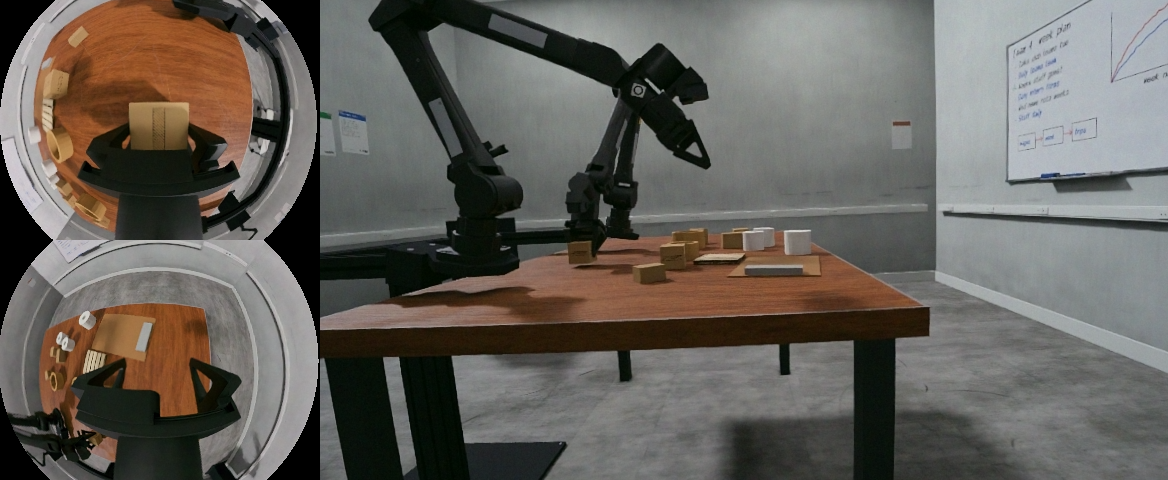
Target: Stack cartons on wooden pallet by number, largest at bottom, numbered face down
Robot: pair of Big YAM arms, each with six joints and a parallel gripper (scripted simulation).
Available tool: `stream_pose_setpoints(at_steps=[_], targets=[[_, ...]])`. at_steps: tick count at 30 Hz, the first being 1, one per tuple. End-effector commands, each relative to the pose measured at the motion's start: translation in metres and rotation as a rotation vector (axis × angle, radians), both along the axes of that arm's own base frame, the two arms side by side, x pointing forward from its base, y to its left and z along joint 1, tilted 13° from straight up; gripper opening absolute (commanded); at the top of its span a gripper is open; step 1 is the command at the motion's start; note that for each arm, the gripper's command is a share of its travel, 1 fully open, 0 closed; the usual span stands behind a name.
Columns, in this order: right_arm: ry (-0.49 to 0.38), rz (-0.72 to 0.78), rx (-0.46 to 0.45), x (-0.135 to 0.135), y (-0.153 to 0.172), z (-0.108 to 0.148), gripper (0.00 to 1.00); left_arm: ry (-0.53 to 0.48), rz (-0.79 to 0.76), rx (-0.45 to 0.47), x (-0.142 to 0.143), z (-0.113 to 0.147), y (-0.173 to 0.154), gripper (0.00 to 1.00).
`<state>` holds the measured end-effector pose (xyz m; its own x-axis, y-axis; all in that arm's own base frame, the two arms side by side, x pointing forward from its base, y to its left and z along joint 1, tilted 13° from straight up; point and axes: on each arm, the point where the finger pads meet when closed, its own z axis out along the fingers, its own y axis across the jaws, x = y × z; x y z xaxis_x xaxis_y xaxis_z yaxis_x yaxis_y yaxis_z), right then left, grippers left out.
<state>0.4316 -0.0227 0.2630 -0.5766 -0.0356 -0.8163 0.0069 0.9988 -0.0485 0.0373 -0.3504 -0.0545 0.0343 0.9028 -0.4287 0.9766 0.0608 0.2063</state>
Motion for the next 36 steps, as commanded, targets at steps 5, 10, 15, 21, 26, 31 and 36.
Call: stream_pose_setpoints(at_steps=[5,10,15,21,26,31,36], targets=[[-0.052,0.003,-0.012,0.01,-0.001,0.028,1.0,-0.004,-0.014,-0.03,0.0,0.004,-0.009,0.55],[-0.052,0.003,-0.012,0.01,-0.001,0.028,1.0,-0.004,-0.006,-0.01,0.003,-0.006,-0.003,0.55],[-0.052,0.003,-0.012,0.01,-0.001,0.028,1.0,-0.004,-0.009,-0.03,0.003,-0.001,-0.008,0.55],[-0.052,0.003,-0.012,0.01,-0.001,0.028,1.0,-0.004,-0.006,-0.018,0.004,-0.007,-0.005,0.55],[-0.052,0.003,-0.012,0.01,-0.001,0.028,1.0,-0.004,-0.005,-0.01,0.005,-0.013,-0.002,0.55],[-0.052,0.003,-0.012,0.01,-0.001,0.028,1.0,-0.005,-0.008,-0.028,0.004,-0.007,-0.007,0.55],[-0.052,0.003,-0.012,0.01,-0.001,0.028,1.0,-0.003,-0.008,-0.015,0.004,-0.007,0.003,0.82]])
